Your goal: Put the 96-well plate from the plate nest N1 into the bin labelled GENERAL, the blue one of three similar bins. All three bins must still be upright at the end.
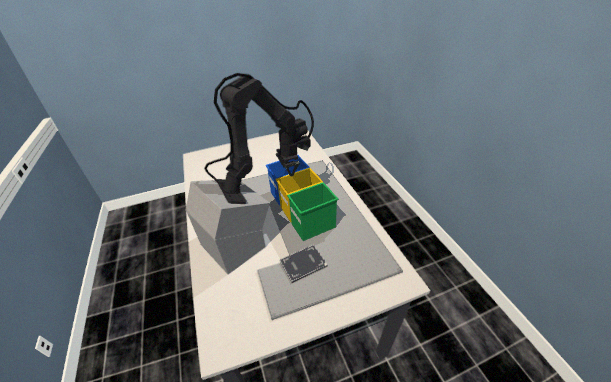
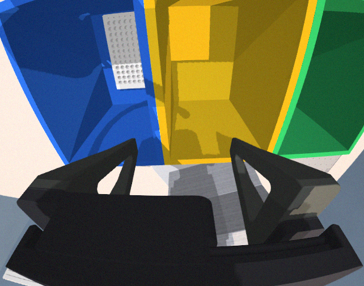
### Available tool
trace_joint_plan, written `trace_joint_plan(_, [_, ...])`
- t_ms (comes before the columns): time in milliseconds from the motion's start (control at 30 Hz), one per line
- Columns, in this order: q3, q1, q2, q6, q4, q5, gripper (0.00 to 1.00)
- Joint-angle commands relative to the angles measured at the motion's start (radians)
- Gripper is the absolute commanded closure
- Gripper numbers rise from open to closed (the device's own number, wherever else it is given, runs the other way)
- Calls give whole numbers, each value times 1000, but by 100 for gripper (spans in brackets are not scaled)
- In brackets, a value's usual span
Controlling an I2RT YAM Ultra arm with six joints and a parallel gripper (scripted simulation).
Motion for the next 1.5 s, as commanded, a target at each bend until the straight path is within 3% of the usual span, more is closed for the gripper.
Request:
trace_joint_plan(0, [-11, -30, -47, -52, 25, -30, 18])
trace_joint_plan(233, [-56, -131, -78, -141, 20, -75, 18])
trace_joint_plan(400, [-56, -136, -96, -149, 36, -82, 18])
trace_joint_plan(667, [-15, -128, -50, -144, 6, -80, 18])
trace_joint_plan(1467, [-35, -128, -61, -140, 12, -75, 18])
